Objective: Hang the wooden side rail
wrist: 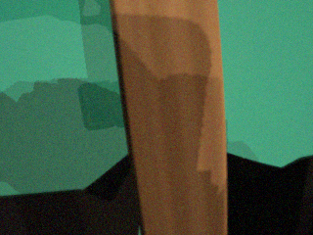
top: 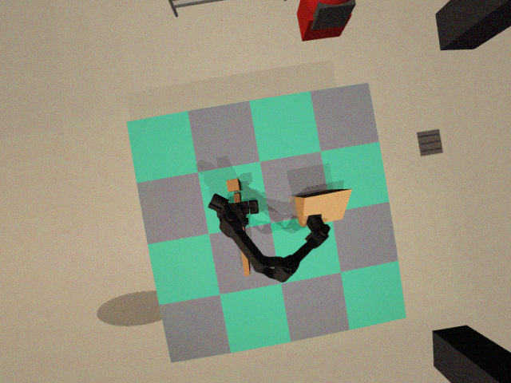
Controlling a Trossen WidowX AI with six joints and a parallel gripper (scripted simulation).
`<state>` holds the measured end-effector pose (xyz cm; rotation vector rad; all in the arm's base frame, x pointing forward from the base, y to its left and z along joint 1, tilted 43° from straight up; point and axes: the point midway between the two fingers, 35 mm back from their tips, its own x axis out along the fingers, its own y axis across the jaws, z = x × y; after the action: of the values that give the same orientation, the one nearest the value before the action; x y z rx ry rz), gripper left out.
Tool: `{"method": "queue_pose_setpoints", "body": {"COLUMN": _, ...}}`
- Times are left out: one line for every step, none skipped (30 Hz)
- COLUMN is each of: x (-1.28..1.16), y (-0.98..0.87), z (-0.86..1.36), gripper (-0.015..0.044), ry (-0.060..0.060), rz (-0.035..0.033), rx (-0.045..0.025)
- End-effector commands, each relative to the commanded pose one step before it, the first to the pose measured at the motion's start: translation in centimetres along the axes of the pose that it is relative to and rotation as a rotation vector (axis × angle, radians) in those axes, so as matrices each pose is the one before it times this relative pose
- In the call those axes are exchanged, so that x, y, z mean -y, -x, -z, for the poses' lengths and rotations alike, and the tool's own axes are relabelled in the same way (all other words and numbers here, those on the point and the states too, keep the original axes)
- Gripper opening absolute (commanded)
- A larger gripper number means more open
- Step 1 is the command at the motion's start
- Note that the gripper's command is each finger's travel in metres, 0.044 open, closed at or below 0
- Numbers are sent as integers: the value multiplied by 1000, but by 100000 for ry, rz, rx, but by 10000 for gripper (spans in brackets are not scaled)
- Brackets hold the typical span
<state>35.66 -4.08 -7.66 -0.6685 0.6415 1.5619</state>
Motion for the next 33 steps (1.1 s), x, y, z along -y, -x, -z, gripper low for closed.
{"method": "queue_pose_setpoints", "body": {"x": 278, "y": 596, "z": 426, "gripper": 0, "ry": 443, "rz": 1308, "rx": -934}}
{"method": "queue_pose_setpoints", "body": {"x": 8, "y": 8, "z": 7, "gripper": 0, "ry": 0, "rz": 0, "rx": -1}}
{"method": "queue_pose_setpoints", "body": {"x": 8, "y": 8, "z": 7, "gripper": 0, "ry": 0, "rz": 0, "rx": -1}}
{"method": "queue_pose_setpoints", "body": {"x": 8, "y": 8, "z": 7, "gripper": 0, "ry": 0, "rz": 0, "rx": -1}}
{"method": "queue_pose_setpoints", "body": {"x": 8, "y": 8, "z": 7, "gripper": 0, "ry": 0, "rz": 0, "rx": -1}}
{"method": "queue_pose_setpoints", "body": {"x": 8, "y": 8, "z": 7, "gripper": 0, "ry": 0, "rz": 0, "rx": -1}}
{"method": "queue_pose_setpoints", "body": {"x": 8, "y": 8, "z": 7, "gripper": 0, "ry": 0, "rz": 0, "rx": -1}}
{"method": "queue_pose_setpoints", "body": {"x": 8, "y": 8, "z": 7, "gripper": 0, "ry": 0, "rz": 0, "rx": -1}}
{"method": "queue_pose_setpoints", "body": {"x": 8, "y": 8, "z": 7, "gripper": 0, "ry": 0, "rz": 0, "rx": -1}}
{"method": "queue_pose_setpoints", "body": {"x": 8, "y": 8, "z": 7, "gripper": 0, "ry": 0, "rz": 0, "rx": -1}}
{"method": "queue_pose_setpoints", "body": {"x": 8, "y": 8, "z": 7, "gripper": 0, "ry": 0, "rz": 0, "rx": -1}}
{"method": "queue_pose_setpoints", "body": {"x": 8, "y": 8, "z": 7, "gripper": 0, "ry": 0, "rz": 0, "rx": -1}}
{"method": "queue_pose_setpoints", "body": {"x": 8, "y": 8, "z": 7, "gripper": 0, "ry": 0, "rz": 0, "rx": -1}}
{"method": "queue_pose_setpoints", "body": {"x": 8, "y": 8, "z": 7, "gripper": 0, "ry": 0, "rz": 0, "rx": -1}}
{"method": "queue_pose_setpoints", "body": {"x": 8, "y": 8, "z": 7, "gripper": 0, "ry": 0, "rz": 0, "rx": -1}}
{"method": "queue_pose_setpoints", "body": {"x": 8, "y": 8, "z": 7, "gripper": 0, "ry": 0, "rz": 0, "rx": -1}}
{"method": "queue_pose_setpoints", "body": {"x": 8, "y": 7, "z": 7, "gripper": 0, "ry": 0, "rz": 0, "rx": -1}}
{"method": "queue_pose_setpoints", "body": {"x": 8, "y": 3, "z": 7, "gripper": 0, "ry": 0, "rz": 1, "rx": -1}}
{"method": "queue_pose_setpoints", "body": {"x": 12, "y": 1, "z": 11, "gripper": 0, "ry": 1, "rz": 1, "rx": -1}}
{"method": "queue_pose_setpoints", "body": {"x": 12, "y": -3, "z": 11, "gripper": 0, "ry": 1, "rz": 1, "rx": -1}}
{"method": "queue_pose_setpoints", "body": {"x": 12, "y": -6, "z": 11, "gripper": 0, "ry": 1, "rz": 1, "rx": 0}}
{"method": "queue_pose_setpoints", "body": {"x": 12, "y": -7, "z": 11, "gripper": 0, "ry": 1, "rz": 1, "rx": 0}}
{"method": "queue_pose_setpoints", "body": {"x": 12, "y": -6, "z": 11, "gripper": 0, "ry": 1, "rz": 1, "rx": 0}}
{"method": "queue_pose_setpoints", "body": {"x": 12, "y": -5, "z": 11, "gripper": 0, "ry": 1, "rz": 1, "rx": 0}}
{"method": "queue_pose_setpoints", "body": {"x": 12, "y": -4, "z": 11, "gripper": 0, "ry": 1, "rz": 1, "rx": -1}}
{"method": "queue_pose_setpoints", "body": {"x": 12, "y": -2, "z": 11, "gripper": 0, "ry": 1, "rz": 1, "rx": -1}}
{"method": "queue_pose_setpoints", "body": {"x": 12, "y": 0, "z": 11, "gripper": 0, "ry": 1, "rz": 1, "rx": -1}}
{"method": "queue_pose_setpoints", "body": {"x": 8, "y": 1, "z": 7, "gripper": 0, "ry": 0, "rz": 1, "rx": -1}}
{"method": "queue_pose_setpoints", "body": {"x": 8, "y": 2, "z": 7, "gripper": 0, "ry": 0, "rz": 0, "rx": -1}}
{"method": "queue_pose_setpoints", "body": {"x": 8, "y": 3, "z": 7, "gripper": 0, "ry": 0, "rz": 0, "rx": -1}}
{"method": "queue_pose_setpoints", "body": {"x": 8, "y": 3, "z": 7, "gripper": 0, "ry": 0, "rz": 0, "rx": -1}}
{"method": "queue_pose_setpoints", "body": {"x": 8, "y": 2, "z": 7, "gripper": 0, "ry": 0, "rz": 0, "rx": -1}}
{"method": "queue_pose_setpoints", "body": {"x": 8, "y": 2, "z": 7, "gripper": 0, "ry": 0, "rz": 0, "rx": -1}}
